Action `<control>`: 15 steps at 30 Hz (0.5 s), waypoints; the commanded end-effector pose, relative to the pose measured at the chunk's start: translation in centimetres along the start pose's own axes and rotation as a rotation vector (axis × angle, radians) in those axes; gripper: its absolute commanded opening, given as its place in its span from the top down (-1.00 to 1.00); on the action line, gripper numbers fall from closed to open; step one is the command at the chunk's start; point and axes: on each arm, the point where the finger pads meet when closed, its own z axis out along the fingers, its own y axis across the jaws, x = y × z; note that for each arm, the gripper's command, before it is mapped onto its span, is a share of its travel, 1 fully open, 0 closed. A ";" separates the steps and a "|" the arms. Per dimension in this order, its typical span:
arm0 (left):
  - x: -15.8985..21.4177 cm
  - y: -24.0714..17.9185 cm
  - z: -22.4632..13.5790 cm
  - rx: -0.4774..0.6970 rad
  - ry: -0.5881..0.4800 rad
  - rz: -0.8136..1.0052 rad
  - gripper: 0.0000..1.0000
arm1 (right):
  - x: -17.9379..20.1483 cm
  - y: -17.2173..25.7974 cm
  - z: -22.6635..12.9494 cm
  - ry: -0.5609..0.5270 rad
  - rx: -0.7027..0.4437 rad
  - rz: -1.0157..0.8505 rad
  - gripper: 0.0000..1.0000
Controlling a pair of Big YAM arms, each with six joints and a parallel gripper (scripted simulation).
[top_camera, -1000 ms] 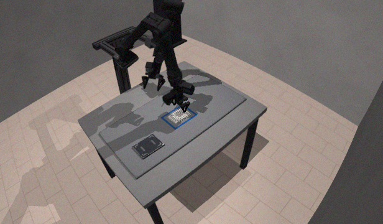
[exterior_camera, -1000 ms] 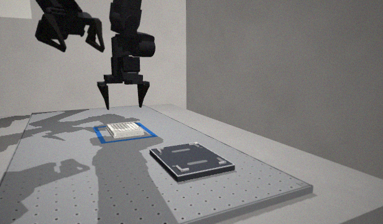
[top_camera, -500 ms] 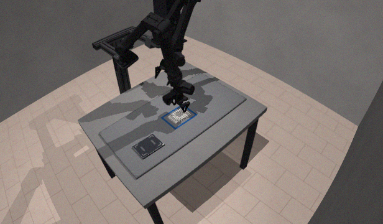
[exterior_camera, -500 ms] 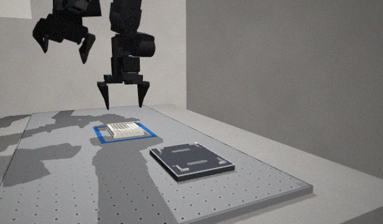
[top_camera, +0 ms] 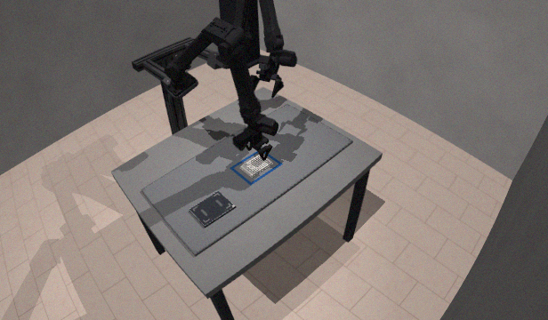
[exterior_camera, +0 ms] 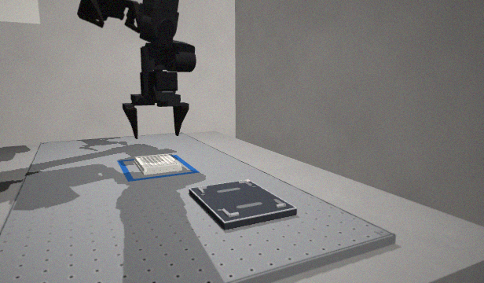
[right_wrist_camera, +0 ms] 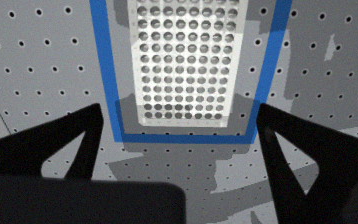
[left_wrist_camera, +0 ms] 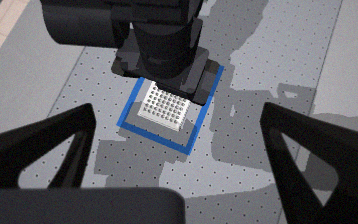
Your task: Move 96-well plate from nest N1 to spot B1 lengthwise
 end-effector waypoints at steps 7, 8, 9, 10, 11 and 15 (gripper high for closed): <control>-0.4 1.5 -2.7 -0.026 -0.034 0.055 -1.00 | 0.9 -0.8 1.1 -0.082 -0.127 -0.443 -1.00; -0.4 1.6 -2.9 -0.029 -0.036 0.053 -1.00 | 0.9 -0.8 1.2 -0.104 -0.150 -0.501 -1.00; -0.5 1.6 -3.0 -0.031 -0.038 0.051 -1.00 | 0.9 -0.8 1.2 -0.124 -0.170 -0.552 -1.00; -0.5 1.6 -3.0 -0.032 -0.039 0.050 -1.00 | 0.9 -0.8 1.2 -0.145 -0.188 -0.604 -1.00; -0.2 1.4 -2.8 -0.021 -0.037 0.029 -1.00 | 0.9 -0.8 1.2 -0.166 -0.205 -0.653 -1.00; -0.5 1.3 -2.7 -0.016 -0.039 0.037 -1.00 | 0.8 -1.0 0.8 -0.265 -0.267 -0.854 -1.00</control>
